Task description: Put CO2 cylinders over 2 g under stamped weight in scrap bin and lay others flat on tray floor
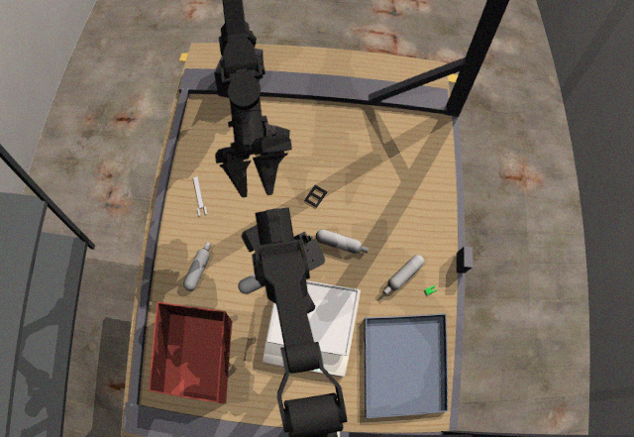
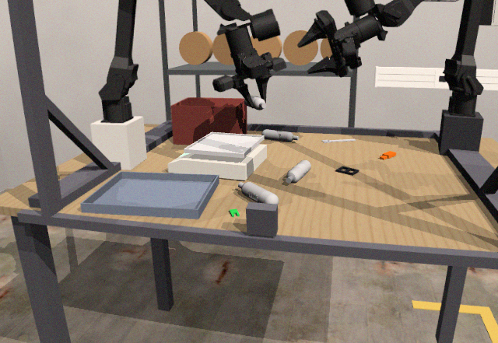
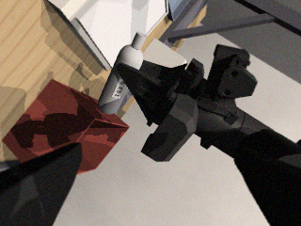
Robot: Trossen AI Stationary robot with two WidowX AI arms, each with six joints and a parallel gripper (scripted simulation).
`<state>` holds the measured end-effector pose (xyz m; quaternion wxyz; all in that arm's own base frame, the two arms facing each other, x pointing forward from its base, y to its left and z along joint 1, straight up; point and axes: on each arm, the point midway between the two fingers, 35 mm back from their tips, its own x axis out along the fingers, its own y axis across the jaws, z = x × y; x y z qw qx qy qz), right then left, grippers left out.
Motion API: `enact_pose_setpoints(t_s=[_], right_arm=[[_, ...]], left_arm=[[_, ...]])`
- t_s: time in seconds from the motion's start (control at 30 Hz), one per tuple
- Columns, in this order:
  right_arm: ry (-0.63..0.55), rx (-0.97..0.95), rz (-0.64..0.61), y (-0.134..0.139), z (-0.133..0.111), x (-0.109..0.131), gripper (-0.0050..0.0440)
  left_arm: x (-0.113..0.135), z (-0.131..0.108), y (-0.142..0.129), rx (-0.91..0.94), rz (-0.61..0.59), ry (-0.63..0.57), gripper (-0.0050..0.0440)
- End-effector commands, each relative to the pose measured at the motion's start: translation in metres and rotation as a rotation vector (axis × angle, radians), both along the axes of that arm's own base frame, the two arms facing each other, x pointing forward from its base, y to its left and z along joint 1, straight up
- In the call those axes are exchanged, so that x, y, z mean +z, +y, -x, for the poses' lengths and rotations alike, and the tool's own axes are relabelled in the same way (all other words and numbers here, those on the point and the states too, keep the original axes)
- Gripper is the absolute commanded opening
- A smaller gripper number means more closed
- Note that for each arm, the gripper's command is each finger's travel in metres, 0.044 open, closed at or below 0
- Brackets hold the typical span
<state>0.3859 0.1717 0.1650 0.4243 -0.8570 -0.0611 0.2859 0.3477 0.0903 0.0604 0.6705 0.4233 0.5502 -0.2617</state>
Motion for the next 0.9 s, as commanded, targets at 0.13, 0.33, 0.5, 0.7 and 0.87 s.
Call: enact_pose_setpoints(t_s=[0.13, 0.33, 0.5, 0.7, 0.87], right_arm=[[0.036, -0.199, -0.338, -0.027, 0.005, 0.034, 0.0440], [0.062, -0.305, -0.555, -0.043, 0.009, 0.051, 0.0440], [0.085, -0.406, -0.787, -0.061, 0.014, 0.068, 0.0440], [0.108, -0.509, -1.074, -0.082, 0.022, 0.089, 0.0440], [0.116, -0.559, -1.243, -0.096, 0.027, 0.101, 0.0440]], left_arm=[[0.008, -0.007, 0.000, 0.269, 0.053, 0.023, -0.0050], [0.008, -0.007, 0.001, 0.429, 0.094, 0.048, -0.0050], [0.008, -0.006, 0.001, 0.580, 0.134, 0.073, -0.0050], [0.008, -0.006, 0.002, 0.745, 0.171, 0.101, -0.0050], [0.008, -0.006, 0.002, 0.833, 0.192, 0.115, -0.0050]])
